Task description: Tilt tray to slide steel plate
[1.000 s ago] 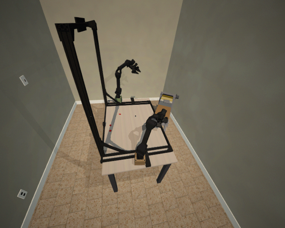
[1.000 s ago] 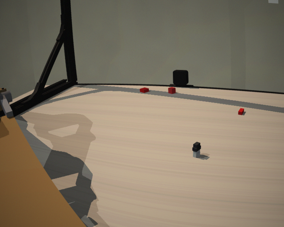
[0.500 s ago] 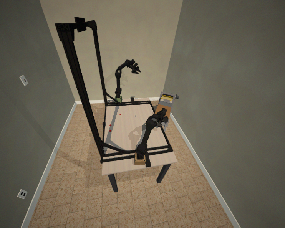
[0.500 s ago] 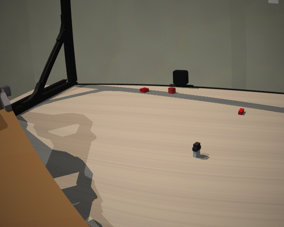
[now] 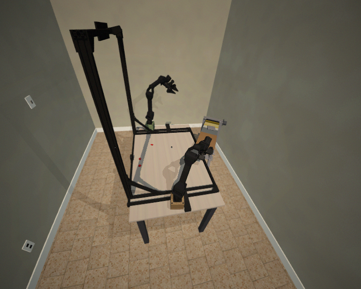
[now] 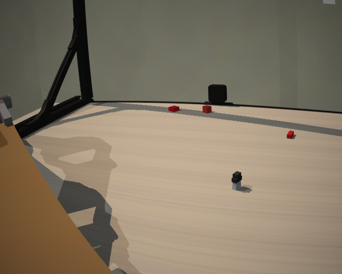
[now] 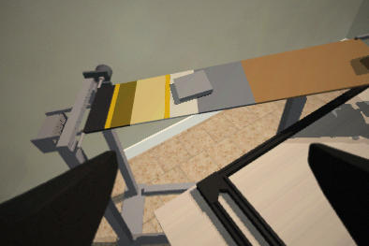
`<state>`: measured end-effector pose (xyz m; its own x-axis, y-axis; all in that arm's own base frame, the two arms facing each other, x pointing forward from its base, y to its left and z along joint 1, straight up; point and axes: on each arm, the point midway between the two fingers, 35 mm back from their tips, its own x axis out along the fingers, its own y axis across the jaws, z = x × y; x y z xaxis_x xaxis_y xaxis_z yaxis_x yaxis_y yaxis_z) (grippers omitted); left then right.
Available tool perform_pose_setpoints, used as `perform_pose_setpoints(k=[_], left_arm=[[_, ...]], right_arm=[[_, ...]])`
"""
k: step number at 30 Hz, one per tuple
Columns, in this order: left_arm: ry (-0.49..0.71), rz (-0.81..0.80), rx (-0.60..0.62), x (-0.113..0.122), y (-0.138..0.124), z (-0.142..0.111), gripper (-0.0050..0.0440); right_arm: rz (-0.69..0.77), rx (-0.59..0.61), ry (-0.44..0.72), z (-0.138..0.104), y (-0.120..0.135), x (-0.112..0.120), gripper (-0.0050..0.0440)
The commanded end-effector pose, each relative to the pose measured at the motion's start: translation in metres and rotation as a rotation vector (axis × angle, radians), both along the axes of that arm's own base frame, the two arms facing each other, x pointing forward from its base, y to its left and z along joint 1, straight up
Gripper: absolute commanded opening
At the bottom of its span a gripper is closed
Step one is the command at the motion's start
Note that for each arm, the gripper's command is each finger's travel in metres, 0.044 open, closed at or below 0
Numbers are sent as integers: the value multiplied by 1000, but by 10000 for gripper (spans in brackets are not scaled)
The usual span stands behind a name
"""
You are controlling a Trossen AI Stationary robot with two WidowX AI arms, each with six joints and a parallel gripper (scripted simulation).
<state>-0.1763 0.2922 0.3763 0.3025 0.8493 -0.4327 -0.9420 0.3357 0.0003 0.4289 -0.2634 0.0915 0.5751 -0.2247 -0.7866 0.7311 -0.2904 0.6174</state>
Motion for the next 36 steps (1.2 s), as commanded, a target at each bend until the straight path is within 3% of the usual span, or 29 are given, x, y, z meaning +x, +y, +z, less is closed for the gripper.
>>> perform_pose_setpoints(k=[1, 14, 22, 36], left_arm=[[-1, -1, 1, 0, 0, 0, 440], [-1, -1, 1, 0, 0, 0, 440], [-1, -1, 1, 0, 0, 0, 440], [-1, -1, 1, 0, 0, 0, 440]], right_arm=[[0, -27, -61, 29, -3, 7, 0], [0, -31, -70, 31, -3, 7, 0], [0, -22, -47, 4, -2, 3, 0], [0, -22, -49, 6, -2, 3, 0]])
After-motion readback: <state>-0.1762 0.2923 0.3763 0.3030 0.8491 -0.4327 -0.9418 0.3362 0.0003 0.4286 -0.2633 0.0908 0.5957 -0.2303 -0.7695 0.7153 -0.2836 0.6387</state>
